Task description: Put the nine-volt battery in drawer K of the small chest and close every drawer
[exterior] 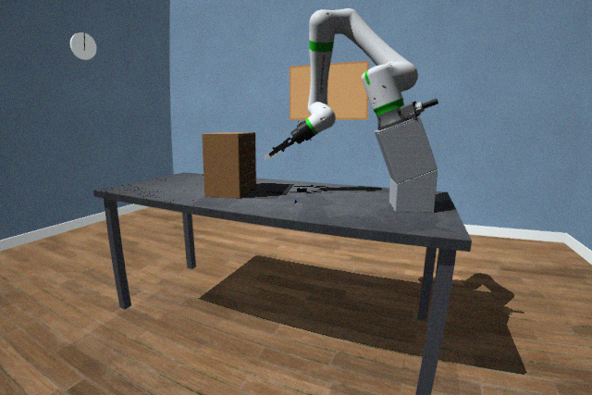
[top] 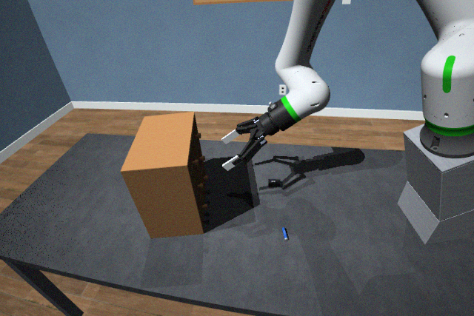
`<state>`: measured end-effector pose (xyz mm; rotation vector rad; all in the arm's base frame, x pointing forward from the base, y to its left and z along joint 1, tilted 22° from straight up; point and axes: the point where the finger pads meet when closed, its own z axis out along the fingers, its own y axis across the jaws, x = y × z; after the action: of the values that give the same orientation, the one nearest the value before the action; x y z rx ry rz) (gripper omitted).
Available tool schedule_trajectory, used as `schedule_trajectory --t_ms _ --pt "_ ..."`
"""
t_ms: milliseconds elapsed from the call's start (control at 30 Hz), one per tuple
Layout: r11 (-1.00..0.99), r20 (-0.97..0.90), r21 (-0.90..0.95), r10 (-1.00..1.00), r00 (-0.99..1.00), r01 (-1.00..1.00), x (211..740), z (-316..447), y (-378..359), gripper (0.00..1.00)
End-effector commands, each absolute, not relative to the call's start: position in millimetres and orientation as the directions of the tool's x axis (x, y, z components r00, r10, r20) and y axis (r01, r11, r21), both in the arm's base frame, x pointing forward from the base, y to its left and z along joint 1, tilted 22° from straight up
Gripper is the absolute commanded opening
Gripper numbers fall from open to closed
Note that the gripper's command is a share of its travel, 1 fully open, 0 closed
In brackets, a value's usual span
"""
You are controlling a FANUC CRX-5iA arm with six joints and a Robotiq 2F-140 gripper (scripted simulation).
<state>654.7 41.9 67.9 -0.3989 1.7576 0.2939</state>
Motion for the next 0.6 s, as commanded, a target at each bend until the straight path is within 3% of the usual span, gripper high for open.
schedule_trajectory --t_ms 0,567 --pt "0.903 -0.957 -0.009 -0.132 -0.259 -0.43 649.3 70.2 41.7 1.0" --pt "0.903 -0.847 -0.009 -0.235 -0.478 -0.429 623.2 82.2 29.1 1.0"
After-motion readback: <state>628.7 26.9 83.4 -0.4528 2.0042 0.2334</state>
